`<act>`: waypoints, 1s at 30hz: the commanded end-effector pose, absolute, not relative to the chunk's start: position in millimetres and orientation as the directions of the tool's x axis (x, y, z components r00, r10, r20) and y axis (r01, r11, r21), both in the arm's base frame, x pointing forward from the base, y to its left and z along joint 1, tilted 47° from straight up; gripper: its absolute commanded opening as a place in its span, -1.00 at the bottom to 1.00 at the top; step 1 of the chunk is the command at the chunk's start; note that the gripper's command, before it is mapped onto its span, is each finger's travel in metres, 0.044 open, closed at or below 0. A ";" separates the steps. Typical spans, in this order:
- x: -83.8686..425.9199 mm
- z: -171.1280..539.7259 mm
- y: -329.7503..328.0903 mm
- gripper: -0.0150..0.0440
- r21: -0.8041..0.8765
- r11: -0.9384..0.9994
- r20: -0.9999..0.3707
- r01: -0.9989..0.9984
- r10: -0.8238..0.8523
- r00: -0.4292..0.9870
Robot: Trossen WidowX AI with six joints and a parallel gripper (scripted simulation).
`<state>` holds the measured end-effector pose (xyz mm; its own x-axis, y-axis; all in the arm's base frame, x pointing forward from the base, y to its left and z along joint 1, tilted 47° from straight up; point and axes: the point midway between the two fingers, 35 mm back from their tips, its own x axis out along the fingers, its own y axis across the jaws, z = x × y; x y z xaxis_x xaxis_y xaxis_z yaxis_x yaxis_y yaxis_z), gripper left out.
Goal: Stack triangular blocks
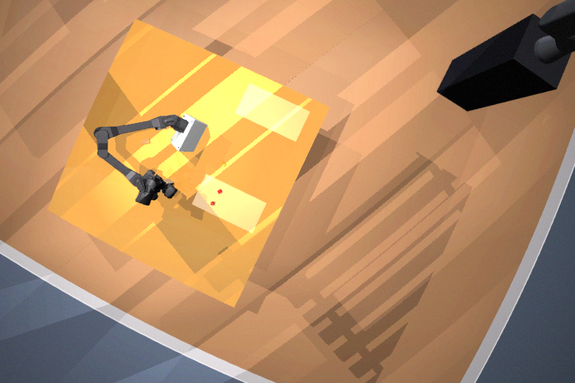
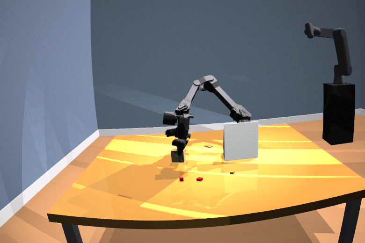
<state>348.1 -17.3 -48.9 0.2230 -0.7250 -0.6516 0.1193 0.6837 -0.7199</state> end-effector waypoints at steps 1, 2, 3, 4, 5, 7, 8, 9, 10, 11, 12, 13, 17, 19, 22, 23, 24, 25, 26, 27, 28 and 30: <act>349.4 -48.8 -17.7 -0.49 -0.722 0.682 -0.649 0.119 -0.727 0.226; 349.5 -48.9 -17.8 -0.49 -0.722 0.682 -0.649 0.119 -0.727 0.226; 349.5 -49.0 -17.9 -0.49 -0.722 0.682 -0.649 0.119 -0.727 0.226; 349.6 -49.1 -18.0 -0.49 -0.722 0.681 -0.649 0.120 -0.727 0.226; 349.7 -49.2 -18.1 -0.49 -0.722 0.681 -0.649 0.120 -0.727 0.226; 348.4 -49.3 -17.8 -0.49 -0.720 0.684 -0.651 0.121 -0.725 0.223; 348.4 -49.3 -17.8 -0.49 -0.720 0.684 -0.651 0.121 -0.725 0.223; 348.4 -49.3 -17.8 -0.49 -0.720 0.684 -0.651 0.121 -0.725 0.223; 348.5 -49.3 -17.8 -0.49 -0.720 0.683 -0.651 0.121 -0.726 0.223; 348.6 -49.3 -17.8 -0.49 -0.720 0.683 -0.651 0.121 -0.726 0.223; 348.8 -49.2 -17.8 -0.49 -0.721 0.682 -0.650 0.121 -0.726 0.223; 349.0 -49.1 -17.8 -0.49 -0.722 0.682 -0.649 0.120 -0.727 0.224; 348.4 -49.5 -17.8 -0.40 -0.720 0.683 -0.651 0.120 -0.726 0.222; 348.4 -49.5 -17.8 -0.22 -0.720 0.683 -0.651 0.120 -0.726 0.222; 348.4 -49.5 -17.8 0.04 -0.720 0.683 -0.651 0.120 -0.726 0.222; 348.4 -49.5 -17.8 0.13 -0.720 0.683 -0.651 0.120 -0.726 0.222; 348.4 -49.5 -17.8 0.22 -0.720 0.683 -0.651 0.120 -0.726 0.222; 348.4 -49.5 -17.8 0.31 -0.720 0.683 -0.651 0.120 -0.726 0.222; 348.4 -49.5 -17.8 0.40 -0.720 0.683 -0.651 0.120 -0.726 0.222; 348.4 -49.5 -17.8 0.49 -0.720 0.683 -0.651 0.120 -0.726 0.222; 348.4 -49.5 -17.8 0.58 -0.720 0.683 -0.651 0.120 -0.726 0.222; 348.4 -49.5 -17.8 0.75 -0.720 0.683 -0.651 0.120 -0.726 0.222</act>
<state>348.4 -17.8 -49.7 0.2219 -0.7251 -0.6519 0.1199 0.6838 -0.7198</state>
